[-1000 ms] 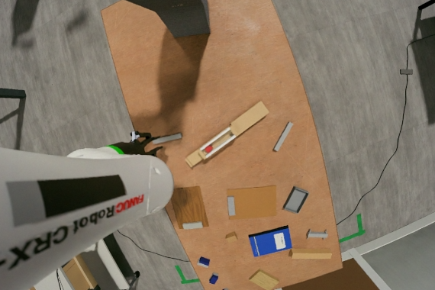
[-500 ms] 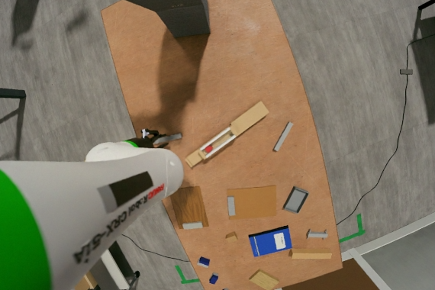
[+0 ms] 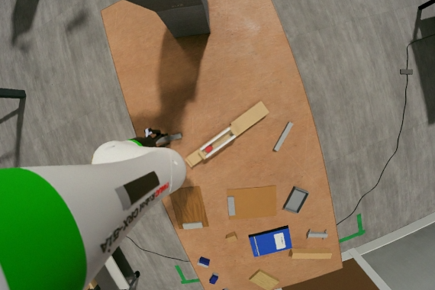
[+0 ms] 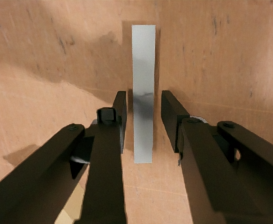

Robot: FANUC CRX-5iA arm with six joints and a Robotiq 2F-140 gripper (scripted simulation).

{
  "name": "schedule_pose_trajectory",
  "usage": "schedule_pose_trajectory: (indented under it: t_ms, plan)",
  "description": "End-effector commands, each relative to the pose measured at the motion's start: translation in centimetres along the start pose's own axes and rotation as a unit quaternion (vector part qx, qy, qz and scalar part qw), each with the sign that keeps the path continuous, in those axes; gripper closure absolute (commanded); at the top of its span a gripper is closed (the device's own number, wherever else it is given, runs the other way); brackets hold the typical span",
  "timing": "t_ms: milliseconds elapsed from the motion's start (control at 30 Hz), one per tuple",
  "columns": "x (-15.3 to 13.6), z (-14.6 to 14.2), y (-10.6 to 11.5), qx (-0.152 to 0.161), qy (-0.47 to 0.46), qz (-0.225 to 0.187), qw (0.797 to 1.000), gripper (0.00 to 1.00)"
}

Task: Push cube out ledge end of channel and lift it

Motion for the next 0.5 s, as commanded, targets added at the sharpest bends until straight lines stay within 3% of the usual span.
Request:
schedule_pose_trajectory:
  t_ms: [0,467]
  plan:
    - [0.1,-0.1,-0.2,0.001,0.0,0.0,1.0,0.7]
    - [0.1,-0.1,-1.6,0.001,0.0,0.0,1.0,0.7]
Point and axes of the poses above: the point where the finger pads meet when closed, its own y axis back along the fingers, its own z axis across the jaws, x = y × z, the point moved 5 cm from there along y, back along the fingers, and after that the axes turned 9 degrees about y, right-handed, at the moved point
